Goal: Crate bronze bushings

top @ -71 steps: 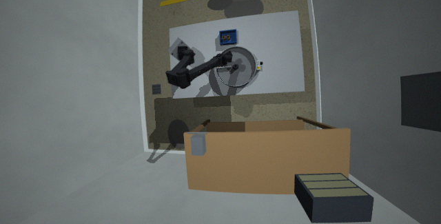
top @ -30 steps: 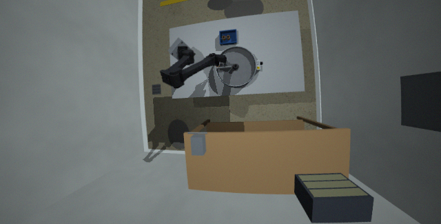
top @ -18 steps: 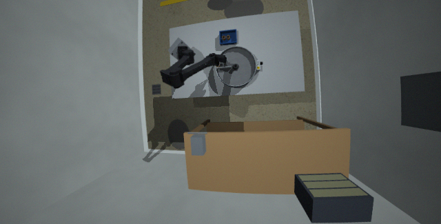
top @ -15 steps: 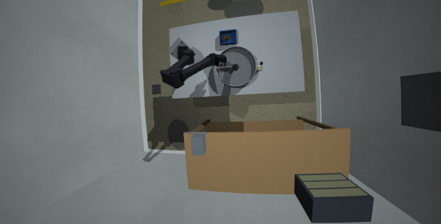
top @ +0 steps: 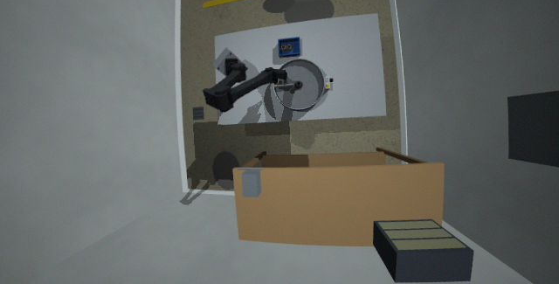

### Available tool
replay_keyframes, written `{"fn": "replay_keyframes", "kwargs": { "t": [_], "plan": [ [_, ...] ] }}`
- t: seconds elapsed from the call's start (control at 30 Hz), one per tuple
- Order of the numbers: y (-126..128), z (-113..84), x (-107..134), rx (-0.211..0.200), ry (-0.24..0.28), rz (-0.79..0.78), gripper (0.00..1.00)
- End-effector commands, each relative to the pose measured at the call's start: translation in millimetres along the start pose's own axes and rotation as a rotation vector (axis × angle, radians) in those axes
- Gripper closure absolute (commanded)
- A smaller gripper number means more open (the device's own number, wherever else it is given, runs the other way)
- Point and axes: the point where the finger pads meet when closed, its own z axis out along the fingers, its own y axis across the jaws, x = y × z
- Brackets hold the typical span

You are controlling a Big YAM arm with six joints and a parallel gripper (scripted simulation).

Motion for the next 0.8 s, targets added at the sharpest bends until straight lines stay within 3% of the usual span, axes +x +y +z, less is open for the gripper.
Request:
{"fn": "replay_keyframes", "kwargs": {
  "t": [0.0, 0.77],
  "plan": [
    [-4.2, -2.4, -8.9, 0.002, -0.027, 0.042, 0.86],
    [2.6, -2.3, -10.9, -0.007, -0.026, 0.027, 0.86]
  ]
}}
